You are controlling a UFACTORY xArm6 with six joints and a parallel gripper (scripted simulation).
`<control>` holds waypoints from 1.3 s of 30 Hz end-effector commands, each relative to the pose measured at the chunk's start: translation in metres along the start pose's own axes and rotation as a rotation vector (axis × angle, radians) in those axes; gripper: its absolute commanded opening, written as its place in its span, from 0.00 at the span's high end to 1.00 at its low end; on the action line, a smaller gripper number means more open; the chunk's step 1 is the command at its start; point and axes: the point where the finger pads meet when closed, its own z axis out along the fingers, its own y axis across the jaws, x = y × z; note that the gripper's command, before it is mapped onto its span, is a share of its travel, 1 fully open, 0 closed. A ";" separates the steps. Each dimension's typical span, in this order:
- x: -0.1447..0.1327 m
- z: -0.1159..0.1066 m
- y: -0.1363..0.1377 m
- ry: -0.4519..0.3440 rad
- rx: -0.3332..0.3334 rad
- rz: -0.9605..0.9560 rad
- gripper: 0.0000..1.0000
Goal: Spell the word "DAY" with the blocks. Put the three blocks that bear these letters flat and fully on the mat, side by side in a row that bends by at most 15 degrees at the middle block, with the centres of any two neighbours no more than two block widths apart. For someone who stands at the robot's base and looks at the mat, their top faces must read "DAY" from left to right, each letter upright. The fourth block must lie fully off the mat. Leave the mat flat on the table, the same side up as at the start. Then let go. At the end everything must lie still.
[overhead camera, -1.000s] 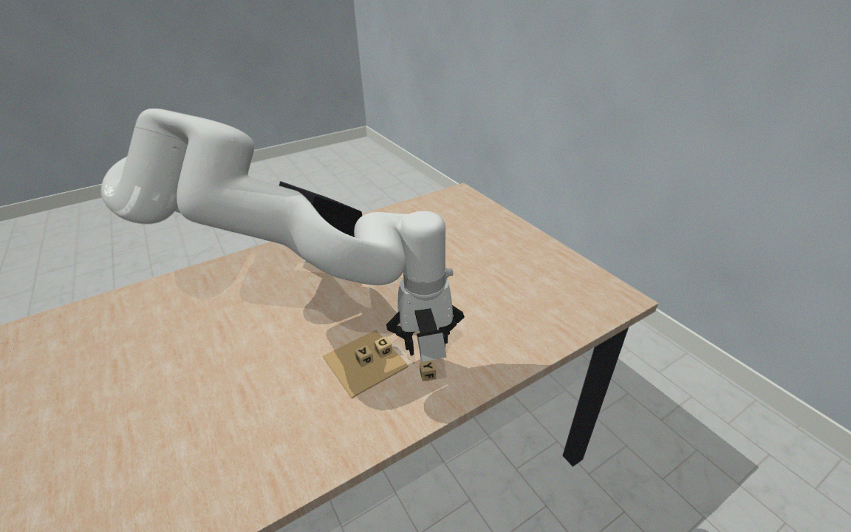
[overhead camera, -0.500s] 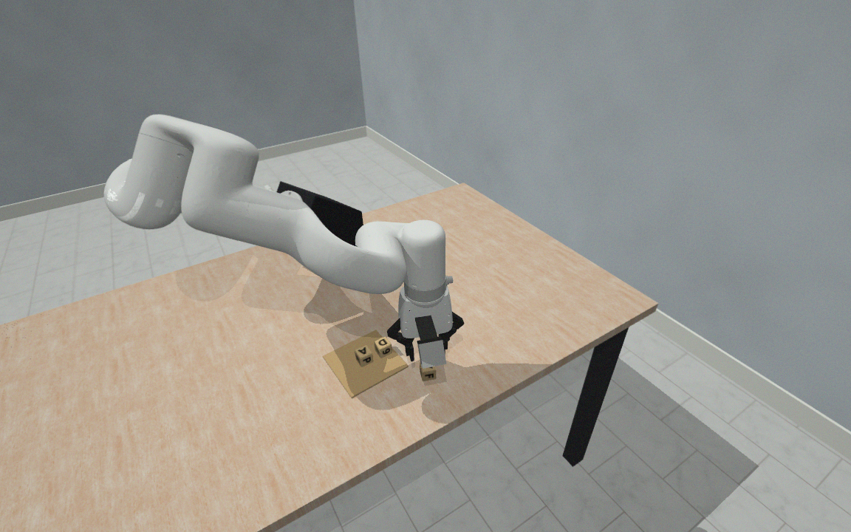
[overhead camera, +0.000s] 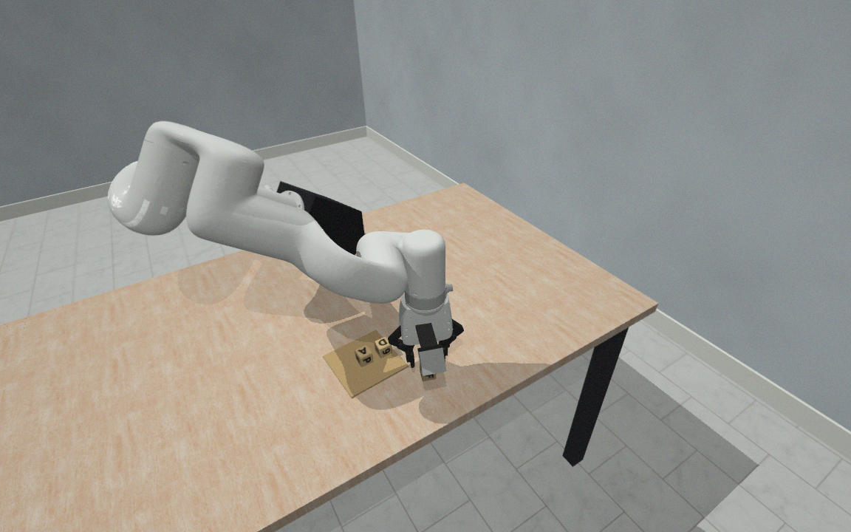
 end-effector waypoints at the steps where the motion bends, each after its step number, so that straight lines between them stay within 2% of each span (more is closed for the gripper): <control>1: 0.001 0.003 -0.001 0.002 0.003 0.001 0.35; 39: 0.001 0.008 -0.001 0.002 0.003 0.001 0.35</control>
